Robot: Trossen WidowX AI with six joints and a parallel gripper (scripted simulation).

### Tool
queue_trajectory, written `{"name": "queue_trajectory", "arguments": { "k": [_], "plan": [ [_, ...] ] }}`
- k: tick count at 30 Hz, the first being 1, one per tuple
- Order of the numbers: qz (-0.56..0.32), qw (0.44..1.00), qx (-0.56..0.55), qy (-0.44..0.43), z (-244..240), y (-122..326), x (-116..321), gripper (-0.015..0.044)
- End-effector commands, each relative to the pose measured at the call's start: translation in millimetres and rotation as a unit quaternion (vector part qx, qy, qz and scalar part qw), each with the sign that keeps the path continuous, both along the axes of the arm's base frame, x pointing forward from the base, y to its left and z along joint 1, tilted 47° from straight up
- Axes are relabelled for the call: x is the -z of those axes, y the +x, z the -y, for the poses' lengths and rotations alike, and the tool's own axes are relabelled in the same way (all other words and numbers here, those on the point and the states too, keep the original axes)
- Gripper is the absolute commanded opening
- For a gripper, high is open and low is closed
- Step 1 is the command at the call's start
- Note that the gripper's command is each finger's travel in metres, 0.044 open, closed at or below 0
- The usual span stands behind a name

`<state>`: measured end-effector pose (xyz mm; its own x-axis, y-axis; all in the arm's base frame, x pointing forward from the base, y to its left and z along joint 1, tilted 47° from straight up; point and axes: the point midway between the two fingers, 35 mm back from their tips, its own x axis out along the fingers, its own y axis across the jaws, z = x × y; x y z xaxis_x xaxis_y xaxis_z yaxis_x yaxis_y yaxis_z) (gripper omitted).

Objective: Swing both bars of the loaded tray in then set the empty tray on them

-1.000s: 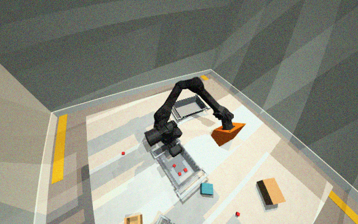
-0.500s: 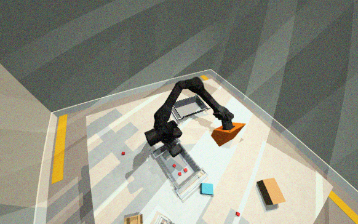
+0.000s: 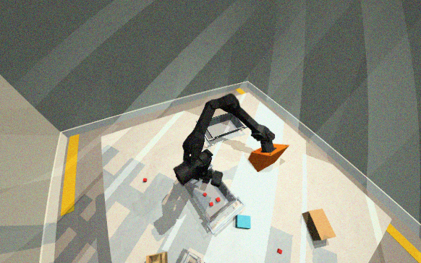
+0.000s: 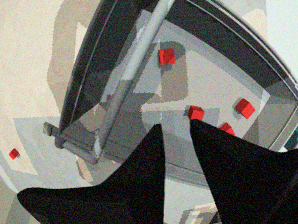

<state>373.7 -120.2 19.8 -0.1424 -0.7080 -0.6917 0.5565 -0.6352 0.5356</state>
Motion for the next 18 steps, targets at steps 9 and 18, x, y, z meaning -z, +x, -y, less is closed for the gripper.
{"name": "queue_trajectory", "arguments": {
  "k": [9,18],
  "plan": [
    [-0.461,0.749,-0.466,0.096,-92,10,82,0.0088],
    [-0.623,0.466,-0.616,0.126,-131,0,123,0.0088]
  ]
}}
